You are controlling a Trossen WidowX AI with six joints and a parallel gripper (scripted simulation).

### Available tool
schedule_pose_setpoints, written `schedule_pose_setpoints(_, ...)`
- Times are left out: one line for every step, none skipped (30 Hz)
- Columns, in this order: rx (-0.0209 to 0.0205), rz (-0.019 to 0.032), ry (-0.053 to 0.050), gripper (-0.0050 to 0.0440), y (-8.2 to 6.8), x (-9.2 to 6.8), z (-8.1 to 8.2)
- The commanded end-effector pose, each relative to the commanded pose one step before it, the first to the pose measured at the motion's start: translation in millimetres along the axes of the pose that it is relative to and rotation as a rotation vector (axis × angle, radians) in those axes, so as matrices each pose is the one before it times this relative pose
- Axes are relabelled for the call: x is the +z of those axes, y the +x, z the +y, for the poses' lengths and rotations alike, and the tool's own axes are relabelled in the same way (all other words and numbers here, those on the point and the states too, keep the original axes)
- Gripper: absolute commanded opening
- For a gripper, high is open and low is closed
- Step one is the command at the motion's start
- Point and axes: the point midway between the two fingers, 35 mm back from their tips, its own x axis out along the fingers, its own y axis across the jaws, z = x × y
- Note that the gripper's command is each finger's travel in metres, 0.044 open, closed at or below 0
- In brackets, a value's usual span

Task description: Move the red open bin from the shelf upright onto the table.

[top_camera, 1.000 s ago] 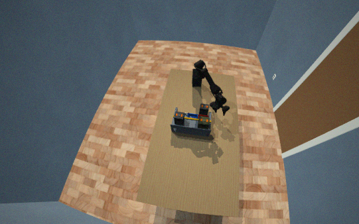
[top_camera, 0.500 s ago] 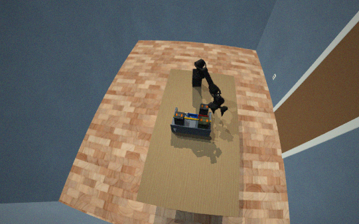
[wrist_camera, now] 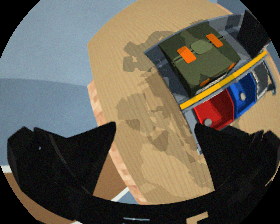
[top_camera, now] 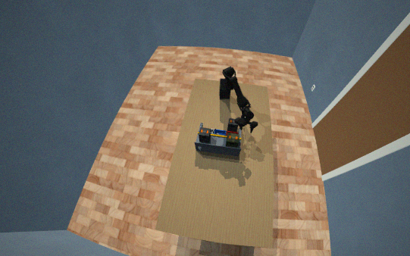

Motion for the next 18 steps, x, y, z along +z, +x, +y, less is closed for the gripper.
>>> schedule_pose_setpoints(0.01987,-0.04093,-0.0262,0.044,-7.13,15.6,0.2)
schedule_pose_setpoints(-0.00124,-0.011,-0.0189,0.044,-0.11,3.9,-3.55)
schedule_pose_setpoints(-0.00124,-0.011,-0.0189,0.044,-0.06,3.83,-3.62)
schedule_pose_setpoints(-0.00124,-0.011,-0.0189,0.044,-0.01,3.76,-3.7)
schedule_pose_setpoints(0.0,0.0,0.0,0.044,0.0,0.0,0.0)
schedule_pose_setpoints(0.0,0.0,0.0,0.044,0.0,0.0,0.0)
schedule_pose_setpoints(0.0,0.0,0.0,0.044,0.0,0.0,0.0)
schedule_pose_setpoints(0.0,0.0,0.0,0.044,0.0,0.0,0.0)
schedule_pose_setpoints(0.0,0.0,0.0,0.044,0.0,0.0,0.0)
schedule_pose_setpoints(0.0,0.0,0.0,0.044,0.0,0.0,0.0)
schedule_pose_setpoints(0.0,0.0,0.0,0.044,0.0,0.0,0.0)
schedule_pose_setpoints(0.0,0.0,0.0,0.044,0.0,0.0,0.0)
schedule_pose_setpoints(0.0,0.0,0.0,0.044,0.0,0.0,0.0)
schedule_pose_setpoints(0.0,0.0,0.0,0.044,0.0,0.0,0.0)
schedule_pose_setpoints(0.0,0.0,0.0,0.044,0.0,0.0,0.0)
schedule_pose_setpoints(0.0,0.0,0.0,0.044,0.0,0.0,0.0)
schedule_pose_setpoints(-0.0094,-0.00911,-0.016,0.044,0.75,2.35,-4.56)
schedule_pose_setpoints(-0.00231,-0.01108,-0.0198,0.044,-0.41,3.18,-3.65)
